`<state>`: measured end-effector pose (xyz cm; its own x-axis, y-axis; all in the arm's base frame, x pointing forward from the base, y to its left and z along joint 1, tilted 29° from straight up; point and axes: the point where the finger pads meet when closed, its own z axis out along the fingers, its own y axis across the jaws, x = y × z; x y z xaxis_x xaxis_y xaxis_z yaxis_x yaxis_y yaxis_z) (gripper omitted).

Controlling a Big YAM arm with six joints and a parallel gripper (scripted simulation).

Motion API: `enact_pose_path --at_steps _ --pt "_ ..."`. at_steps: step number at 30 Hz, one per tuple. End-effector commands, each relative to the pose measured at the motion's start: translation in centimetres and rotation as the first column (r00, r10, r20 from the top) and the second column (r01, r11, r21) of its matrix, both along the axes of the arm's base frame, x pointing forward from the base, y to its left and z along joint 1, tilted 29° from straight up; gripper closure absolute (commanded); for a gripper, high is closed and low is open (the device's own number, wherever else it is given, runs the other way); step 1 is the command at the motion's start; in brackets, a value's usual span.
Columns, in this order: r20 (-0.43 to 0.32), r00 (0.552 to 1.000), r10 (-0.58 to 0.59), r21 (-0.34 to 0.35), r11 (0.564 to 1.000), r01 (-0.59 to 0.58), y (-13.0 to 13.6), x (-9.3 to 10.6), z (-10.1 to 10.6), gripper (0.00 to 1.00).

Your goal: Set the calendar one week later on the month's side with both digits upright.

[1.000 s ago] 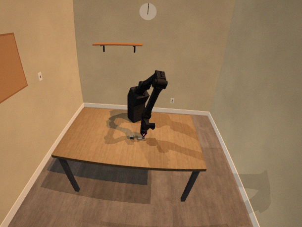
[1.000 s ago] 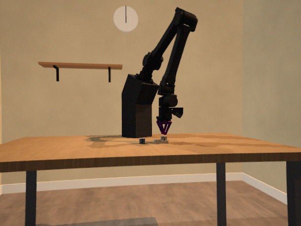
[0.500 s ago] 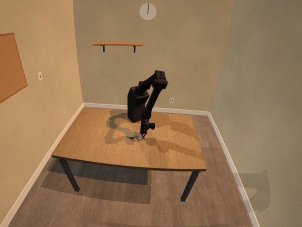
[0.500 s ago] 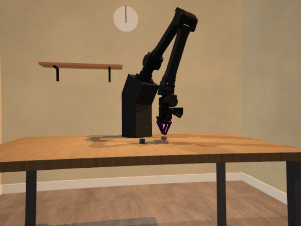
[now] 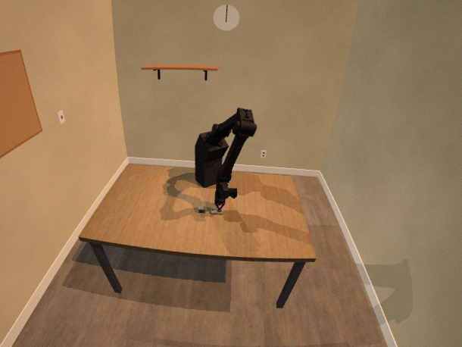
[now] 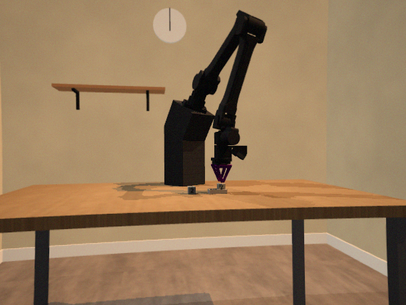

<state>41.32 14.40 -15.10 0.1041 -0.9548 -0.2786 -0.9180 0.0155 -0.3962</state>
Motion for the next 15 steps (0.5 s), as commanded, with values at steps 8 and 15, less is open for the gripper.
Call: enact_pose_path --at_steps 8,15 --pt "0.011 1.000 -0.006 0.006 1.000 0.006 0.5 1.1 -1.2 0.55" --pt "0.010 1.000 -0.002 0.007 1.000 0.002 1.1 1.3 -2.0 0.55"
